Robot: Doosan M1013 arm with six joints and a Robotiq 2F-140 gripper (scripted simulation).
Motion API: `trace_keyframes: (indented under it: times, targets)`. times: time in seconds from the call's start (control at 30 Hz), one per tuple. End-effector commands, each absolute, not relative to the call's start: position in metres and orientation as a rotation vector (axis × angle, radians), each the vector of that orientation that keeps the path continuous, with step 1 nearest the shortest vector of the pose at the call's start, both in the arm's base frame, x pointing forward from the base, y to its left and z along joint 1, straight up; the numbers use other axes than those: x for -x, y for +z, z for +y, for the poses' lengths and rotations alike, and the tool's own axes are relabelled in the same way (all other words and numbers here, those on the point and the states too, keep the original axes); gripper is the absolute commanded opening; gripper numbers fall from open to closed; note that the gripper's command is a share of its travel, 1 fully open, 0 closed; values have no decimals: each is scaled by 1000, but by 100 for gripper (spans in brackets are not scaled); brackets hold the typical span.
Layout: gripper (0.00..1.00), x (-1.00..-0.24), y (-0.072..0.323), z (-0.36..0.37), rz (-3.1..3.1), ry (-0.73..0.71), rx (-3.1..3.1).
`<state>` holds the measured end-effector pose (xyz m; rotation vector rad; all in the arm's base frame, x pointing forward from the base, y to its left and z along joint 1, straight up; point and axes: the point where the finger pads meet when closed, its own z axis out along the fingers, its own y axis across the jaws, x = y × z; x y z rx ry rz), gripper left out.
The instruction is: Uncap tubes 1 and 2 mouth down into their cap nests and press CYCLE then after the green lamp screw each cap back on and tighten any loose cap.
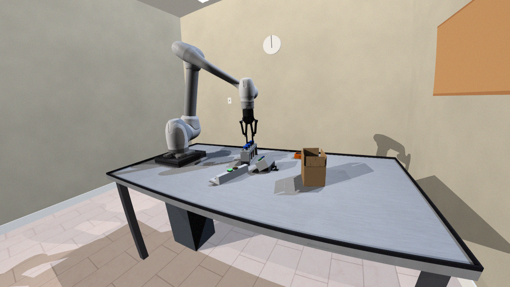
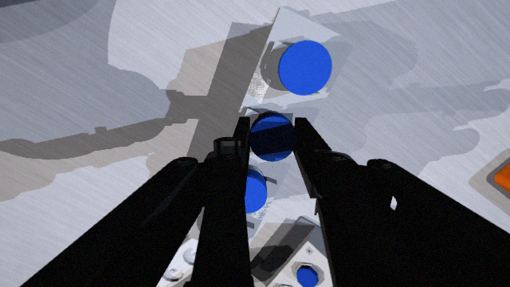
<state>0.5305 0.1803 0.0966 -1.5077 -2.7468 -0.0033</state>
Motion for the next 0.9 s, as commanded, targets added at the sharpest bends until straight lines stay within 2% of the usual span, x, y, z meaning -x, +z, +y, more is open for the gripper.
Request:
trace_keyframes:
  times: [0.0, 0.53, 0.73, 0.77, 0.87]
  targets:
    - [30, -531, 97, 181, -2572, 4, 1800]
    - [30, -531, 97, 181, -1803, 5, 2571]
    - [30, -531, 97, 181, -1803, 5, 2571]
    - [41, -531, 96, 181, -1803, 5, 2571]
    - [41, -531, 96, 180, -1803, 5, 2570]
